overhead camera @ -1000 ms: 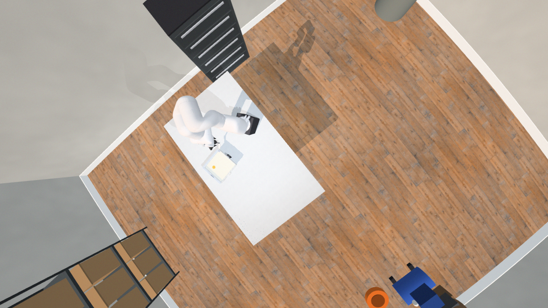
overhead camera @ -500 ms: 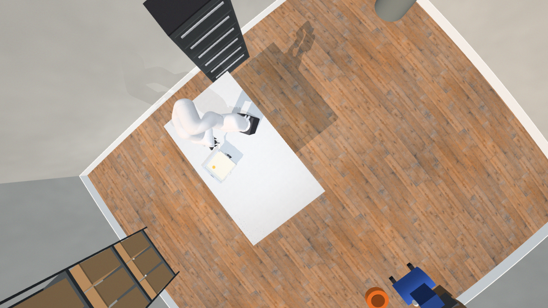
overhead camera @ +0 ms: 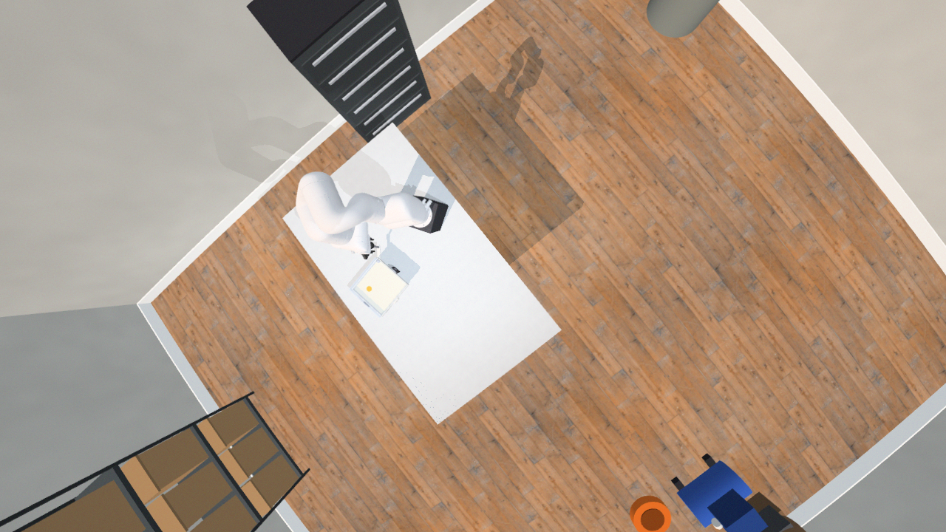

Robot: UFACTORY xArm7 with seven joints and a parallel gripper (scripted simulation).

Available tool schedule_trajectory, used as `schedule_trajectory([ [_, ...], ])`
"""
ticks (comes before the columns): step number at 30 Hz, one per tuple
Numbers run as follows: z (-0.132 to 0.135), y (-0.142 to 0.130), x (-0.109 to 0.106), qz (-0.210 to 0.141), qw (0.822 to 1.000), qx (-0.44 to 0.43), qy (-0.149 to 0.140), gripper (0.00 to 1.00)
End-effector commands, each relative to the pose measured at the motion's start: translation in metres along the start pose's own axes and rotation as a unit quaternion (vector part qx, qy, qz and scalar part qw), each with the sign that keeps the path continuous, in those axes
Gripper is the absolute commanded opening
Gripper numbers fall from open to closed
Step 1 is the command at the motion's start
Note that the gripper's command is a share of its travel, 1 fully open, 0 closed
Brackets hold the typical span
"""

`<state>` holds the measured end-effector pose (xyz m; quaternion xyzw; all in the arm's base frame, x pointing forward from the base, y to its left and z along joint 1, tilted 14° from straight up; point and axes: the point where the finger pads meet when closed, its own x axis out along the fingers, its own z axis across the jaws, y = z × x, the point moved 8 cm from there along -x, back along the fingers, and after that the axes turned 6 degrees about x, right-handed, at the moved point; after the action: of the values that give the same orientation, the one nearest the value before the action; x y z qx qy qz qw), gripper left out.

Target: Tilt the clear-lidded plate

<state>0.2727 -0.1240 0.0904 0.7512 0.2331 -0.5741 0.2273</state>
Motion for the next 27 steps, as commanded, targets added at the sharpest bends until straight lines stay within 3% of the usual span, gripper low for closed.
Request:
schedule_trajectory([
  [1, -0.0002, 0.0007, 0.0, 0.001, 1.0, 0.0, 0.0, 0.61],
  [13, -0.0002, 0.0007, 0.0, 0.001, 1.0, 0.0, 0.0, 0.61],
  [14, -0.0002, 0.0007, 0.0, 0.001, 1.0, 0.0, 0.0, 0.0],
  [27, -0.0002, 0.0007, 0.0, 0.001, 1.0, 0.0, 0.0, 0.0],
])
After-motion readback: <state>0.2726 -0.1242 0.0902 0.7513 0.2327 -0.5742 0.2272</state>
